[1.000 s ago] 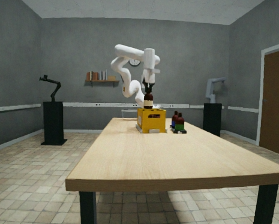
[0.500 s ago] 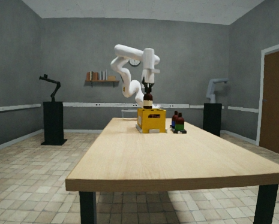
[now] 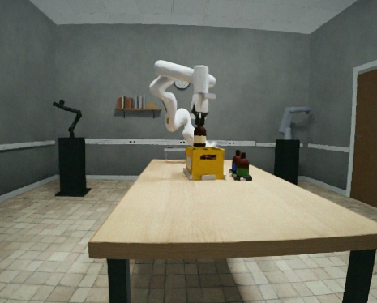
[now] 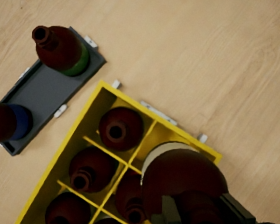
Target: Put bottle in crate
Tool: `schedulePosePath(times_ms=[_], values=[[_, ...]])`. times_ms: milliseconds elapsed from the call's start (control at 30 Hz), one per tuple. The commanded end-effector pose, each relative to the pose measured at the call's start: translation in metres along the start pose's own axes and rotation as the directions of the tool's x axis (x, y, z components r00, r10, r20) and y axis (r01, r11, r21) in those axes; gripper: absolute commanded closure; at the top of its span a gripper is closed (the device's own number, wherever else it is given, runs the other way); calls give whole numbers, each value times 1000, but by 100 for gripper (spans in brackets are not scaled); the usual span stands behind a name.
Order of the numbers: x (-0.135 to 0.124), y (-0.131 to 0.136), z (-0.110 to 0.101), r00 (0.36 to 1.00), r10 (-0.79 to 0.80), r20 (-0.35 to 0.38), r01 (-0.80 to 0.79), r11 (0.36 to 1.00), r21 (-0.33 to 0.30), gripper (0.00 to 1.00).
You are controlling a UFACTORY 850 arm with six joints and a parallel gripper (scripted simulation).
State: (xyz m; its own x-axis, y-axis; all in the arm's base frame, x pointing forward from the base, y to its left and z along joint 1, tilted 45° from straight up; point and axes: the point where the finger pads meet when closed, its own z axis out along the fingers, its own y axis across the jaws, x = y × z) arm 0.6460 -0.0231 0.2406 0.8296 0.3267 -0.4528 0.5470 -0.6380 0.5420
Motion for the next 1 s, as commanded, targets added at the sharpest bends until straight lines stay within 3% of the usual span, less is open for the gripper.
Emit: schedulePosePath(times_ms=[0, 967], values=[[0, 0, -1, 1000, 1, -2, -1, 1000, -1, 100], [0, 0, 10, 1000, 1, -2, -1, 1000, -1, 100]])
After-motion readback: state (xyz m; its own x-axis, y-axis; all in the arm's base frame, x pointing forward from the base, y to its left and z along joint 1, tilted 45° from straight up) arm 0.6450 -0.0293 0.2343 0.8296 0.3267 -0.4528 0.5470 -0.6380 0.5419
